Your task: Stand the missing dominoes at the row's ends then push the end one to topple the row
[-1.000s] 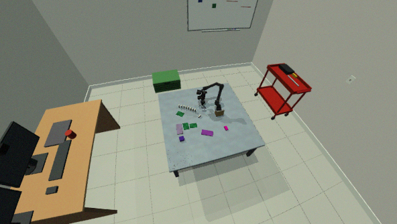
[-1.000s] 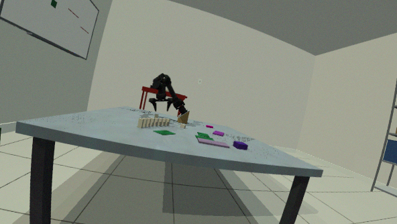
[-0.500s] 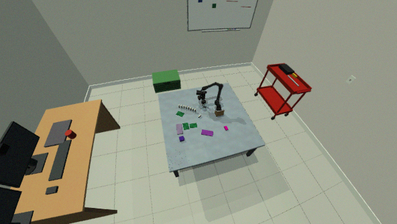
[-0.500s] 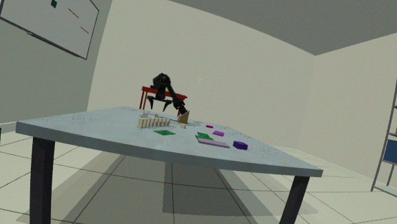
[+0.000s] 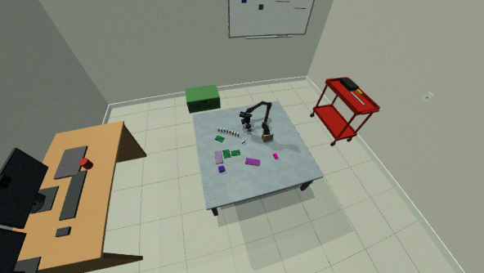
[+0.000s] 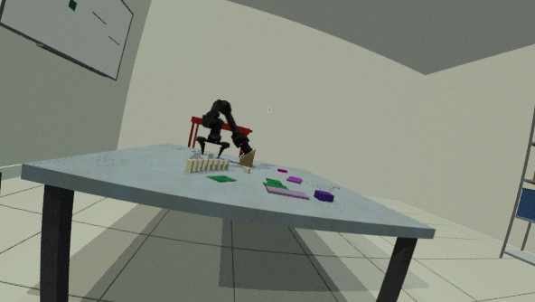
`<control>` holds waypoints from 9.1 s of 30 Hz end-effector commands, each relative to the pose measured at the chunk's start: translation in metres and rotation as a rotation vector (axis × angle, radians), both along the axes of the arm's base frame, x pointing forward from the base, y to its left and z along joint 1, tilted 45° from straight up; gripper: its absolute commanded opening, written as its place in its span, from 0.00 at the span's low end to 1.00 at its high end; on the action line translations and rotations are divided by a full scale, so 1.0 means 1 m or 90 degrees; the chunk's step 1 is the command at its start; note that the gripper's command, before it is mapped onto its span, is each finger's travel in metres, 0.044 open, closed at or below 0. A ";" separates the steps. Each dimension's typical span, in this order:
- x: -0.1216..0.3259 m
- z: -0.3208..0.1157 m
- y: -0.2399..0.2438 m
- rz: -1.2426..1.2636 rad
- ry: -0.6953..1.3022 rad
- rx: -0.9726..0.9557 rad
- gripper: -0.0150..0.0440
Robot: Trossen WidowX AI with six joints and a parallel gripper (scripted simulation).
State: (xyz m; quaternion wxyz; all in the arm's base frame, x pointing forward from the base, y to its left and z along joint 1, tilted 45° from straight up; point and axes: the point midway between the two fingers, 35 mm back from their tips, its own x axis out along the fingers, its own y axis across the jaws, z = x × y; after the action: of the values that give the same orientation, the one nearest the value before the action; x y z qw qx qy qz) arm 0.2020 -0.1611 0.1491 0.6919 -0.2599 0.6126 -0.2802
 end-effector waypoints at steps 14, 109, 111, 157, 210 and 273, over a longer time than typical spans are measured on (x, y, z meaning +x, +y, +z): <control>-0.001 -0.008 -0.004 0.002 0.006 0.003 0.56; 0.107 -0.086 0.095 -0.246 -0.243 0.039 0.61; 0.107 -0.086 0.095 -0.246 -0.243 0.039 0.70; 0.104 -0.117 0.206 0.317 0.315 -0.030 1.00; 0.103 -0.146 0.183 0.317 0.315 -0.031 0.30; 0.019 -0.266 0.253 0.666 0.226 0.526 0.30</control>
State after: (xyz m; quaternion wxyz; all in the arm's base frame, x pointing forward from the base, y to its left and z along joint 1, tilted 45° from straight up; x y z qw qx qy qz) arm 0.2202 0.0927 -0.1182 0.6552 -0.2844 0.5852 0.3840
